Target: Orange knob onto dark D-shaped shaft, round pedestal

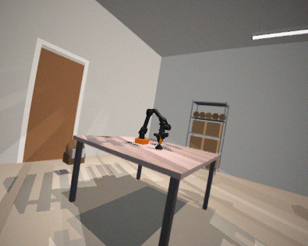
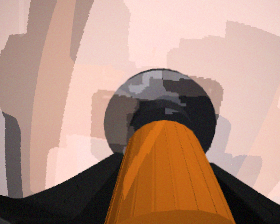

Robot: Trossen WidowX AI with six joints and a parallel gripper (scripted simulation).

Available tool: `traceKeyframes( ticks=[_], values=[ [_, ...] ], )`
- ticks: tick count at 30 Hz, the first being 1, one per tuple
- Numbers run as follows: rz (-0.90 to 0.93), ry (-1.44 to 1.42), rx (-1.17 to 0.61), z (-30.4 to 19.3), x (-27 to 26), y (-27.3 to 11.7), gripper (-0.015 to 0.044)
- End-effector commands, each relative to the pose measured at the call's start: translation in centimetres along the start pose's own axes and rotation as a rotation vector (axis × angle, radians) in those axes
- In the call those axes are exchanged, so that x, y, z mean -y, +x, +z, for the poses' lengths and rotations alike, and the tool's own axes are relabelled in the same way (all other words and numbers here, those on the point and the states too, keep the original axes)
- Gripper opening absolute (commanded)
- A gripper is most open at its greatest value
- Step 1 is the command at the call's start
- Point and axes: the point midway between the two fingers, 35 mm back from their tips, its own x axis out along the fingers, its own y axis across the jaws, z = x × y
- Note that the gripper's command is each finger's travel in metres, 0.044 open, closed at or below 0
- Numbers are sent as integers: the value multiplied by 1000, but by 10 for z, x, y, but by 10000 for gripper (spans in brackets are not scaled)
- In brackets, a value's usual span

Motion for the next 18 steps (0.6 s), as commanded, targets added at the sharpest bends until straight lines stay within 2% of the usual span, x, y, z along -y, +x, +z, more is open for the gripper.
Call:
traceKeyframes(
  ticks=[1,8,14,18],
  values=[
    [-4,7,5,1,1,0,0],
    [-4,16,5,0,0,-4,0],
    [-3,206,5,-3,-1,-3,0],
    [-3,216,5,-3,-1,-2,0]
  ],
)
